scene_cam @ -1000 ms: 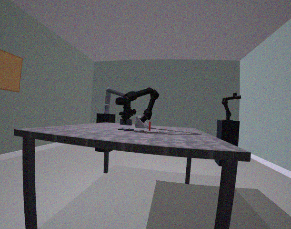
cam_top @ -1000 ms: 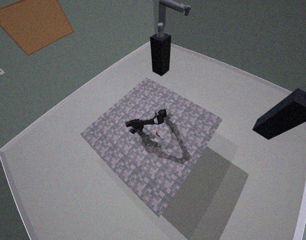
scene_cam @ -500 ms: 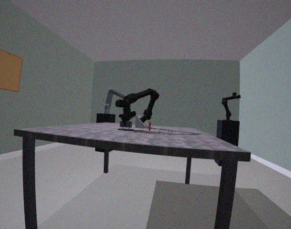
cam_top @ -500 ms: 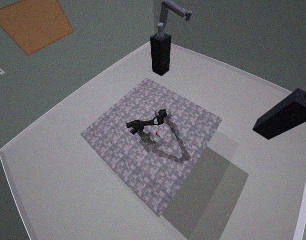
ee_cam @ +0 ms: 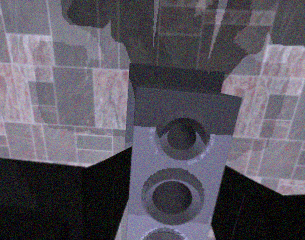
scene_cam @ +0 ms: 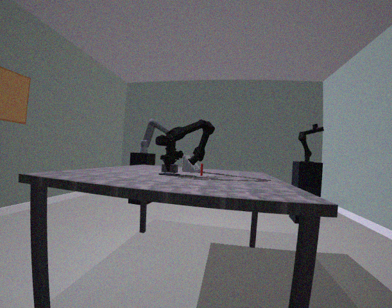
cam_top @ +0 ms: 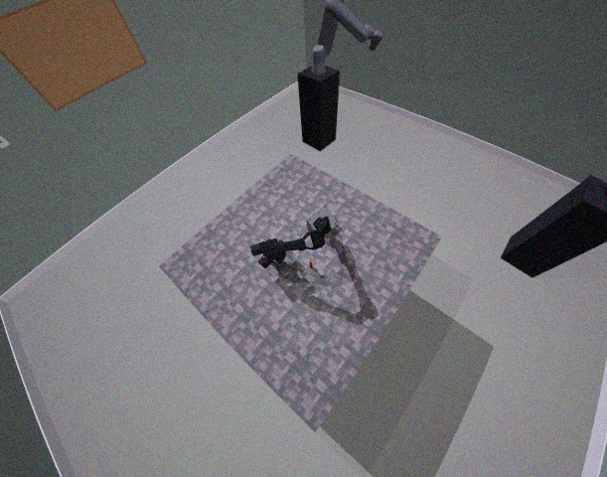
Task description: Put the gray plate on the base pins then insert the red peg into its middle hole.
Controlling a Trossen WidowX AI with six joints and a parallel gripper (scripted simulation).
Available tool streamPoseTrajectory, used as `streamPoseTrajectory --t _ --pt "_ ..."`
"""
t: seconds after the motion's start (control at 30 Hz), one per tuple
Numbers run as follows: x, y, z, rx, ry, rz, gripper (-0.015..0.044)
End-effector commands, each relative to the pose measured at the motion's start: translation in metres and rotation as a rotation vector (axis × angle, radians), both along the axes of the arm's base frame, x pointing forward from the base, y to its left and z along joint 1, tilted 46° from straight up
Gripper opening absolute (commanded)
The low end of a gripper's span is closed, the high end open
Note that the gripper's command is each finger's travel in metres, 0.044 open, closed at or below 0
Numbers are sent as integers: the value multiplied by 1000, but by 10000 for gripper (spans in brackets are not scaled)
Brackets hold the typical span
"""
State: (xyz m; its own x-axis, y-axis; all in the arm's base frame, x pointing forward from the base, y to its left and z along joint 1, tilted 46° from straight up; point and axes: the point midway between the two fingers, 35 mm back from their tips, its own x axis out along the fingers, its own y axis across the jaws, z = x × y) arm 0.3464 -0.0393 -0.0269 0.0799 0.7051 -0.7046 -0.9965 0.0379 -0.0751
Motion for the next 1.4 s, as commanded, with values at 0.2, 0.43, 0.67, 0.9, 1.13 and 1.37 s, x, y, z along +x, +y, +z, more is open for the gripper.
streamPoseTrajectory --t 0.2,0.43,0.67,0.9,1.13,1.37 --pt "0 -1 1 -1 -3 0 263" --pt "0 -1 1 -1 -3 0 440" --pt "1 -9 7 -3 -3 -1 440" --pt "-9 -81 79 -3 3 -4 440" --pt "-6 -84 82 -3 2 -4 440" --pt "-15 -67 104 22 223 -224 440"
